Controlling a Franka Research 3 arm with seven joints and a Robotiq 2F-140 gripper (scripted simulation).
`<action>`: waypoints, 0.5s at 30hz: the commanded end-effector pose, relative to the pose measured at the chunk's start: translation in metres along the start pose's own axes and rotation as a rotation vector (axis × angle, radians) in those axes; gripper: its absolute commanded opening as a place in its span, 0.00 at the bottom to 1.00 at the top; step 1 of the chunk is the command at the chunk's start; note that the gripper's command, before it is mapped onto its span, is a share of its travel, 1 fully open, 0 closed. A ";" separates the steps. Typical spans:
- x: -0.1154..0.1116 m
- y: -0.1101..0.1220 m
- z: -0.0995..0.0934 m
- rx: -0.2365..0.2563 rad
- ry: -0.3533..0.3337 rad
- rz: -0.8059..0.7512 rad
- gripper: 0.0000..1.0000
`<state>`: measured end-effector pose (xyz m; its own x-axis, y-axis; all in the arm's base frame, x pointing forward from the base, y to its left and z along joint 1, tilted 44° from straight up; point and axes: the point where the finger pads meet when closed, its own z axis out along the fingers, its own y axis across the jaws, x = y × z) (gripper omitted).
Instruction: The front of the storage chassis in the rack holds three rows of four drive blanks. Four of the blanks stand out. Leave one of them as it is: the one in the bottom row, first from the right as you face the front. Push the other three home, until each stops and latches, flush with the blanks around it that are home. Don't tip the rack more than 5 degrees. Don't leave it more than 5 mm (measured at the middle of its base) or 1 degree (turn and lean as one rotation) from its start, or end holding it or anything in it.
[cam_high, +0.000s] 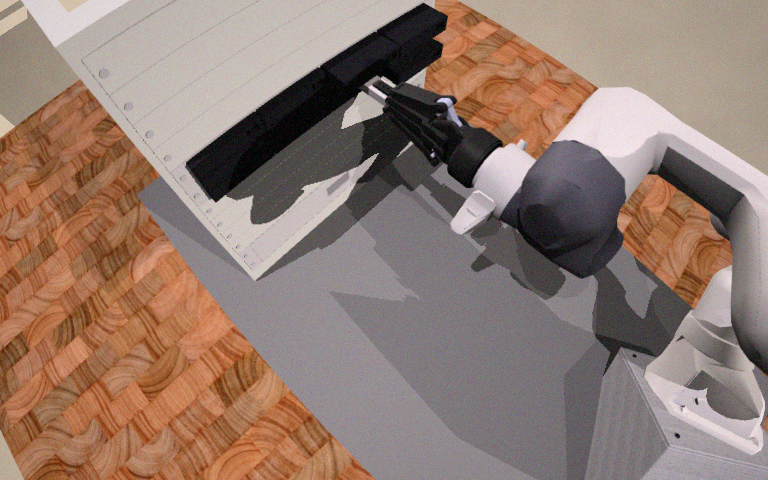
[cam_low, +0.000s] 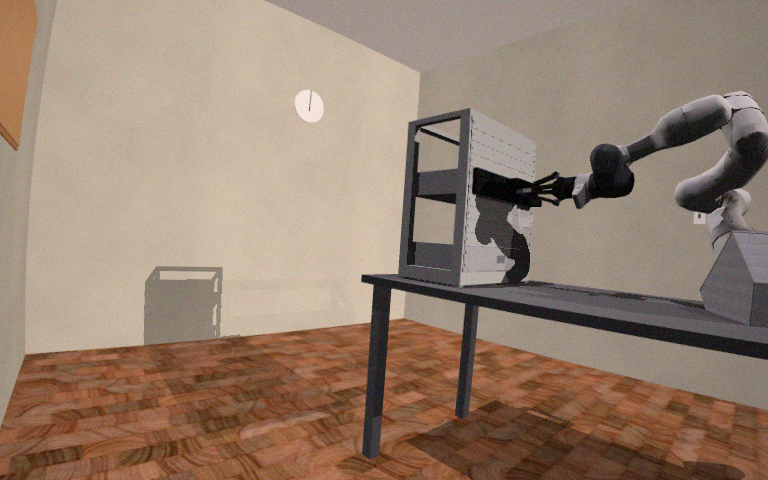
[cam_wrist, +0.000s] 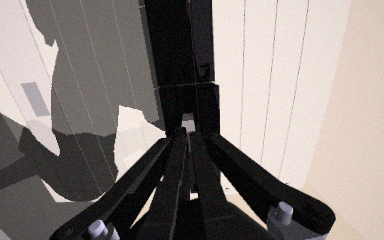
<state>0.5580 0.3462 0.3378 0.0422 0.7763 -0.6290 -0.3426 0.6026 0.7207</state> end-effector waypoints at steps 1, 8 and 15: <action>0.008 0.018 0.004 -0.035 0.014 0.006 0.00; 0.009 0.018 0.005 -0.035 0.014 0.006 0.00; 0.009 0.018 0.005 -0.035 0.014 0.006 0.00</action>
<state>0.5598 0.3479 0.3389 0.0421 0.7757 -0.6297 -0.3422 0.6034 0.7203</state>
